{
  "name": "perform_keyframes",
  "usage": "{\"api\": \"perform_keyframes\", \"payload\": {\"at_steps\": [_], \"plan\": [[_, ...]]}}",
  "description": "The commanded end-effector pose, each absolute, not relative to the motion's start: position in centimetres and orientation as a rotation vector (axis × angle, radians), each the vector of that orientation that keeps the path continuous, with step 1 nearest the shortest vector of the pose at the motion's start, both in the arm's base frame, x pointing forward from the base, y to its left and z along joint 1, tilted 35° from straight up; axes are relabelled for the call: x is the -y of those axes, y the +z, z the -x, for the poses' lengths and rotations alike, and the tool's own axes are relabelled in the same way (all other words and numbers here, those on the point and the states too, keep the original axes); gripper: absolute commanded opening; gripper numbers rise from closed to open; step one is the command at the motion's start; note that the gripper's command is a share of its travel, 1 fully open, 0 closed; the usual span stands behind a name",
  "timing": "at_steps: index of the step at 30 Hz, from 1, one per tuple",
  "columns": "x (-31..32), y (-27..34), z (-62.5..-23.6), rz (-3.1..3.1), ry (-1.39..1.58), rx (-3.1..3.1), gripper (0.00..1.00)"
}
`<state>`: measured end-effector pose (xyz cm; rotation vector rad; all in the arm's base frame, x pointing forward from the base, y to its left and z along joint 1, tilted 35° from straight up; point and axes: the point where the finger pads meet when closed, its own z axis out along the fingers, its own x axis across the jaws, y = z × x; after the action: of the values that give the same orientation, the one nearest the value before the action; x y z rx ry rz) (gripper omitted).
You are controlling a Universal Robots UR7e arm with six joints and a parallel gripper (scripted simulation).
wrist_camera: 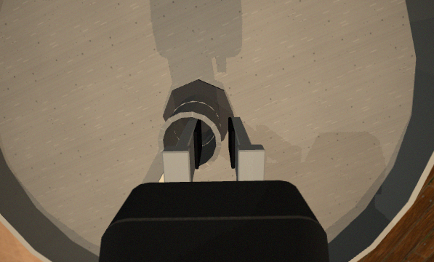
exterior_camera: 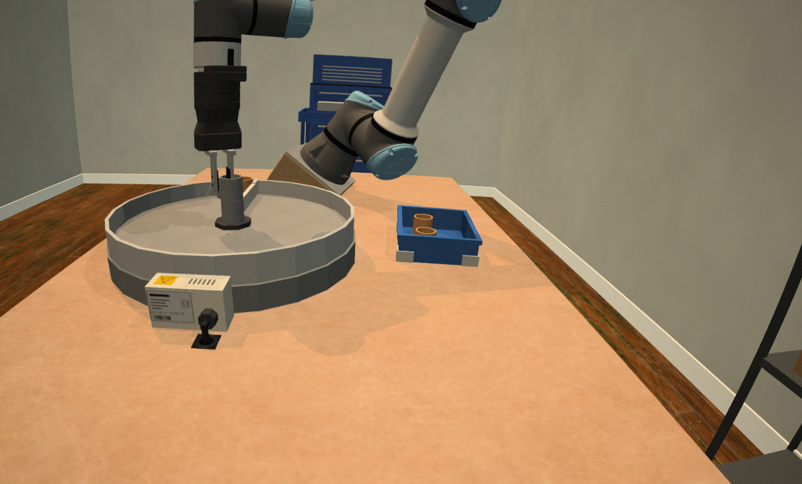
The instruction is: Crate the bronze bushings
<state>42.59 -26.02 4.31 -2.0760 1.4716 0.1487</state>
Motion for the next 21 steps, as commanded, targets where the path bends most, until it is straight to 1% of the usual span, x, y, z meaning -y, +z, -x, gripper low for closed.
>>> {"api": "perform_keyframes", "payload": {"at_steps": [1, 21], "plan": [[26.08, 4.34, -42.6, 2.076, 0.147, -1.472, 0.47], [25.98, 4.18, -42.65, 2.076, 0.147, -1.472, 0.47]]}}
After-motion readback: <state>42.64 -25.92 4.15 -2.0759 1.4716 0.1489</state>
